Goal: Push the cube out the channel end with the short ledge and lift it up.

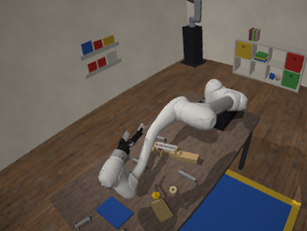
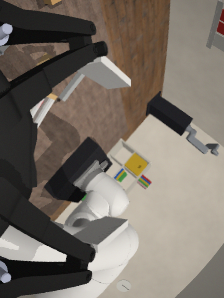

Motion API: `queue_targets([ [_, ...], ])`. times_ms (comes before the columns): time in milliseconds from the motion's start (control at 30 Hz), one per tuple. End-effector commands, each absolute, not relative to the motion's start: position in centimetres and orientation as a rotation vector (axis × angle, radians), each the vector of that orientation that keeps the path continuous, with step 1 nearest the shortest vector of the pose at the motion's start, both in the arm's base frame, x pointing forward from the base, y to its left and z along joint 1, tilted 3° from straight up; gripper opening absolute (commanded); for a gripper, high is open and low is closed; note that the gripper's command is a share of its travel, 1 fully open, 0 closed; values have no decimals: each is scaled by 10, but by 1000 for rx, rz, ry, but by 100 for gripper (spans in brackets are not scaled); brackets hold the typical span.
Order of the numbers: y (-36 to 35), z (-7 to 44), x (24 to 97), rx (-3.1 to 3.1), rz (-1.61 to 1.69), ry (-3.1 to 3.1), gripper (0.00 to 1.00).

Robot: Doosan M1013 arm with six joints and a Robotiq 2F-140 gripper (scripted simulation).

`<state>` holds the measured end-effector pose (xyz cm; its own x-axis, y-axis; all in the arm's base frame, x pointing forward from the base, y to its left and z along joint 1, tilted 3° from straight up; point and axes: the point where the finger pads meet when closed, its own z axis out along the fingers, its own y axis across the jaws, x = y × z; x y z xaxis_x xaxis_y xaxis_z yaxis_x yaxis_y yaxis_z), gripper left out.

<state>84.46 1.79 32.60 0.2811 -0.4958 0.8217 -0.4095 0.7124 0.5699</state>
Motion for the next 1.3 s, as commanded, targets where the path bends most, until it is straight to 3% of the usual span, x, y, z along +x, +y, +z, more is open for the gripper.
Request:
queue_targets([
  [0,18,326,845,840,-68,-1331,100],
  [533,18,326,845,840,-68,-1331,100],
  [567,18,326,845,841,-68,-1331,0],
  [800,-4,322,852,1047,18,-1269,0],
  [1267,9,245,856,1603,183,-1245,0],
])
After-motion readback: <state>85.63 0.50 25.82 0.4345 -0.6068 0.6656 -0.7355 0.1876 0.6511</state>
